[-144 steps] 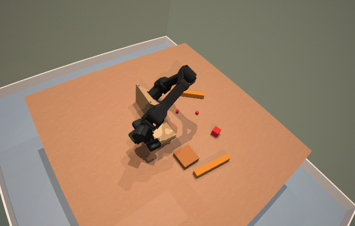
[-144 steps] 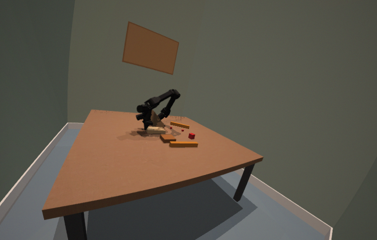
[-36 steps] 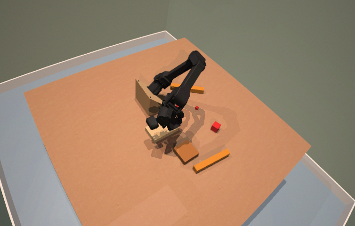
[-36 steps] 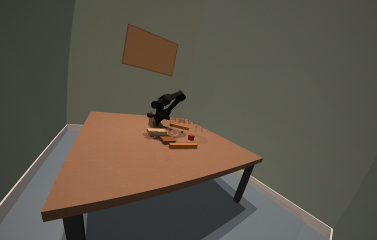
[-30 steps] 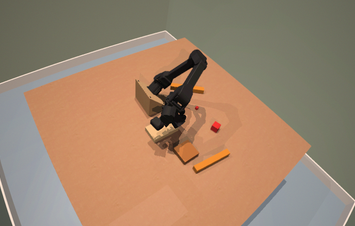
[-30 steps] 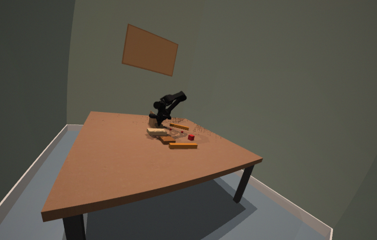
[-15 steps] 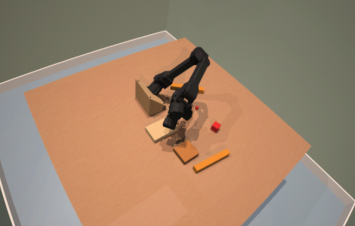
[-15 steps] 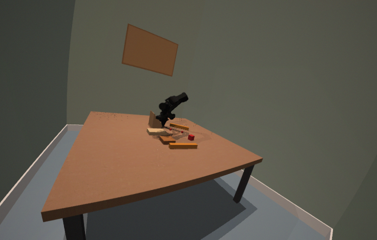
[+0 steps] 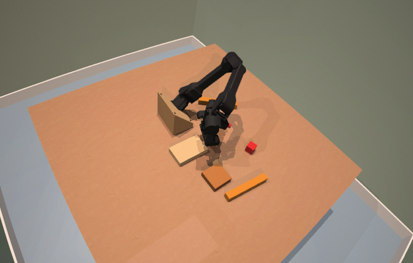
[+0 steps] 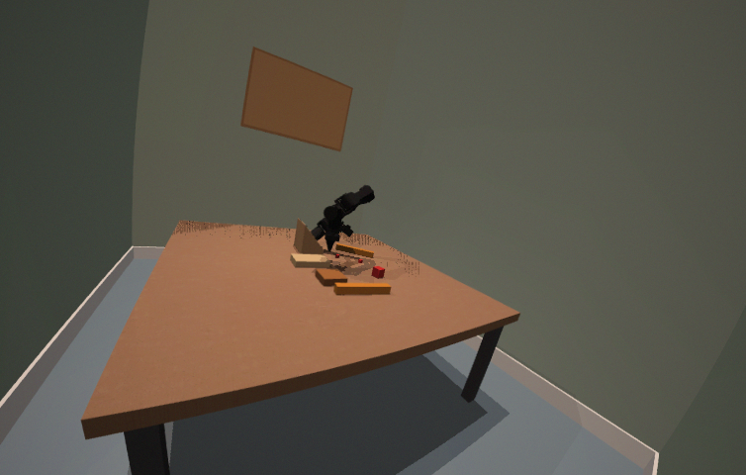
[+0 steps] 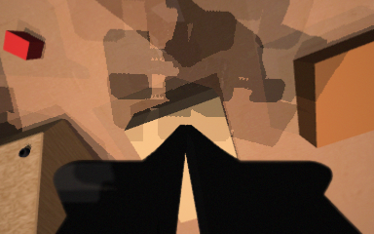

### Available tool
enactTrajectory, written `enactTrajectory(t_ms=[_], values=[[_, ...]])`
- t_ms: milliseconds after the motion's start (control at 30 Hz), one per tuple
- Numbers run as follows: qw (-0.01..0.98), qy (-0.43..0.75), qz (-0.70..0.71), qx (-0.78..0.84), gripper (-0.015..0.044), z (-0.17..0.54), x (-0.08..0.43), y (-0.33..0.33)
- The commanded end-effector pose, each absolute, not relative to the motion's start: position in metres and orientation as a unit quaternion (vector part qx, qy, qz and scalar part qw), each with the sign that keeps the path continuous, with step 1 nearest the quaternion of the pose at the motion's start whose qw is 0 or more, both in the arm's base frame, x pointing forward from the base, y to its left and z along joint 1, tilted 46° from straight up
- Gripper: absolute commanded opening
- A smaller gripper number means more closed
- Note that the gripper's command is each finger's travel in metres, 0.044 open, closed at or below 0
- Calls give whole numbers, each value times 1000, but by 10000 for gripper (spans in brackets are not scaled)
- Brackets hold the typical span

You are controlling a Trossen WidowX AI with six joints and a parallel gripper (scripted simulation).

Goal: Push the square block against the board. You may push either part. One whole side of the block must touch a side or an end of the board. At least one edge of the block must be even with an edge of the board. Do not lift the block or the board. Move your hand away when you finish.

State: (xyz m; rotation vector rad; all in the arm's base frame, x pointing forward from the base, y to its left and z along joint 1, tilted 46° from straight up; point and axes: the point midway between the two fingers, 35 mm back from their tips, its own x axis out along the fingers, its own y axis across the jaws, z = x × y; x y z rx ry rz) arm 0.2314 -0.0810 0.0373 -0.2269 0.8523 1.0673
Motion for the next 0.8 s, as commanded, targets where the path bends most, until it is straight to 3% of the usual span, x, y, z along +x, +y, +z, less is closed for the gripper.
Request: enactTrajectory(t_ms=[0,267,767], values=[[761,357,519,-153,0,43,229,-71],[736,286,562,-246,0,52,224,-55],[736,283,564,-247,0,15,235,-16]])
